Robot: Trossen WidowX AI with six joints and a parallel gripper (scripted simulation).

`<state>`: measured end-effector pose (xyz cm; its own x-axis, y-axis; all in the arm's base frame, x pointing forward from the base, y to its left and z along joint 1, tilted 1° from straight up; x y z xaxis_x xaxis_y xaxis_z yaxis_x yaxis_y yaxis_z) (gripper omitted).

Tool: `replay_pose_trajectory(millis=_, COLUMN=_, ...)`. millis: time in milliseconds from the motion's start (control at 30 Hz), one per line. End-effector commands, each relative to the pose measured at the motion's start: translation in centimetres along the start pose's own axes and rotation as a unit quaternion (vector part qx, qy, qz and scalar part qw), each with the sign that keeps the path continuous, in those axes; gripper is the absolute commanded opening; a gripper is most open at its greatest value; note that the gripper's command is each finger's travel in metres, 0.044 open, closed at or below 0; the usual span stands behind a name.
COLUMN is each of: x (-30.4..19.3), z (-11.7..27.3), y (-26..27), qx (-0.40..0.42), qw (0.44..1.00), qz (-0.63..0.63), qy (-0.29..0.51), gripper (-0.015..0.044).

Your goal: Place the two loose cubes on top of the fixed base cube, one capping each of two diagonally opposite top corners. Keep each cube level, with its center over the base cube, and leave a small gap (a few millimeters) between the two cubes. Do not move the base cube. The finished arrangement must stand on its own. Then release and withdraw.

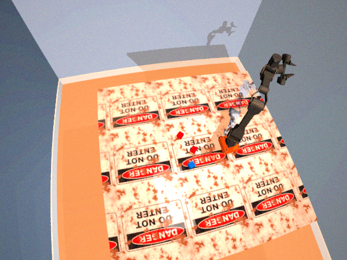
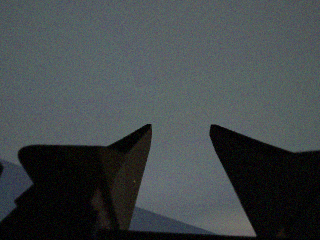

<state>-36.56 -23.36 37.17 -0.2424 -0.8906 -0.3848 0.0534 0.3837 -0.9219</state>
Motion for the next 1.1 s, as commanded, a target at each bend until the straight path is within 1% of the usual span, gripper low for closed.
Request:
replay_pose_trajectory(millis=0, x=3.0, z=3.7, y=-0.4, qx=-0.01, qw=0.997, qz=-0.002, qy=-0.077, gripper=0.0265)
replay_pose_trajectory(millis=267, x=7.8, z=11.5, y=-0.7, qx=-0.022, qw=0.975, qz=0.0, qy=-0.222, gripper=0.0265)
replay_pose_trajectory(millis=533, x=10.7, z=20.2, y=-0.1, qx=-0.022, qw=0.933, qz=0.01, qy=-0.359, gripper=0.0265)
replay_pose_trajectory(millis=800, x=11.6, z=29.1, y=1.4, qx=-0.013, qw=0.875, qz=0.032, qy=-0.484, gripper=0.0265)
replay_pose_trajectory(millis=1067, x=10.5, z=37.7, y=3.7, qx=0.006, qw=0.803, qz=0.066, qy=-0.592, gripper=0.0265)
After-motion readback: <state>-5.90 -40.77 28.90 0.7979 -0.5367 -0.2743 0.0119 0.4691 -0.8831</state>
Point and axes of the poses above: the point midway between the two fingers, 35 mm back from their tips, its own z axis back along the fingers, its own y axis across the jaws, x = y × z, the point moved 6 cm from there along z, back along the fingers, and after that the axes turned 8 degrees about -z, right-handed, at the moved point
